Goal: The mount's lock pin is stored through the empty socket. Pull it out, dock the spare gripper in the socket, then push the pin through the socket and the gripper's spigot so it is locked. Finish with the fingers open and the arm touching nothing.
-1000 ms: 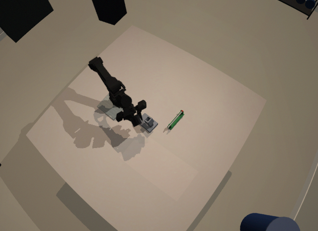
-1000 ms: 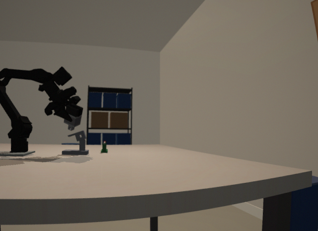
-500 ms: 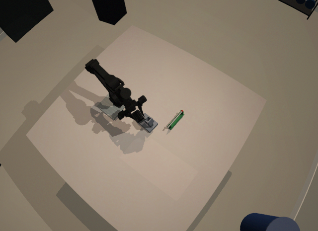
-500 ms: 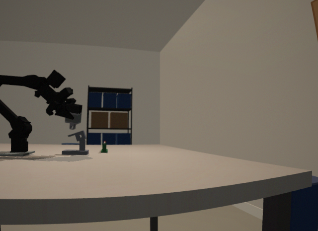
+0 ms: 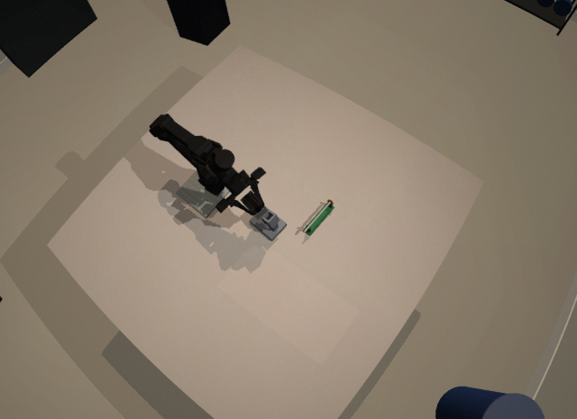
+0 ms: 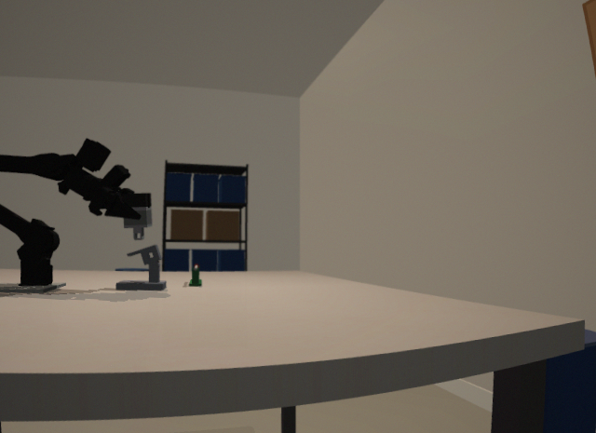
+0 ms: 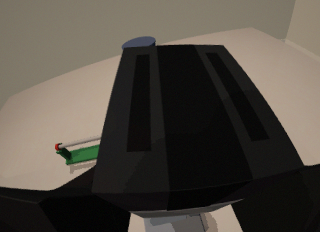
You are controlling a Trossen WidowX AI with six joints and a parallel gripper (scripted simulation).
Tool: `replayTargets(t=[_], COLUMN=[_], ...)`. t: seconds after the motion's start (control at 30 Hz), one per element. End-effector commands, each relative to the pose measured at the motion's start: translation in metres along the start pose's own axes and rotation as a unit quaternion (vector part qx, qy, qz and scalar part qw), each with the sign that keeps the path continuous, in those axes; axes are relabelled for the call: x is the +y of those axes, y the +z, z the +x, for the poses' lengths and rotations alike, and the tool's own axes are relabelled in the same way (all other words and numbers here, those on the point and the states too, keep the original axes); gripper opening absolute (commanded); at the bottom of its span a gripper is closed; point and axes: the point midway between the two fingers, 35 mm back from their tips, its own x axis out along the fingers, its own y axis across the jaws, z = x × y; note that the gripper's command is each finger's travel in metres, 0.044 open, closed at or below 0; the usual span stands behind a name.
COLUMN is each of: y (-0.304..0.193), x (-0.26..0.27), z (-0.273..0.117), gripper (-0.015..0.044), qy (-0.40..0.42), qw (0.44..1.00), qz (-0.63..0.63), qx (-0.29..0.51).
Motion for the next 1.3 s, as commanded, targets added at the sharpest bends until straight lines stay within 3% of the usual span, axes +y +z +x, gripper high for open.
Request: replayTargets(t=[0.0, 0.57, 1.27], y=[0.003, 0.001, -0.010], x=[0.005, 0.020, 0.019], z=[-0.004, -0.015, 0.000], gripper=[0.0000, 0.0000, 0.0000], qy=[0.010, 0.042, 0.042], qw=[0.999, 0.986, 0.986], qz=[-0.022, -0.085, -0.085], qx=[-0.038, -0.139, -0.138])
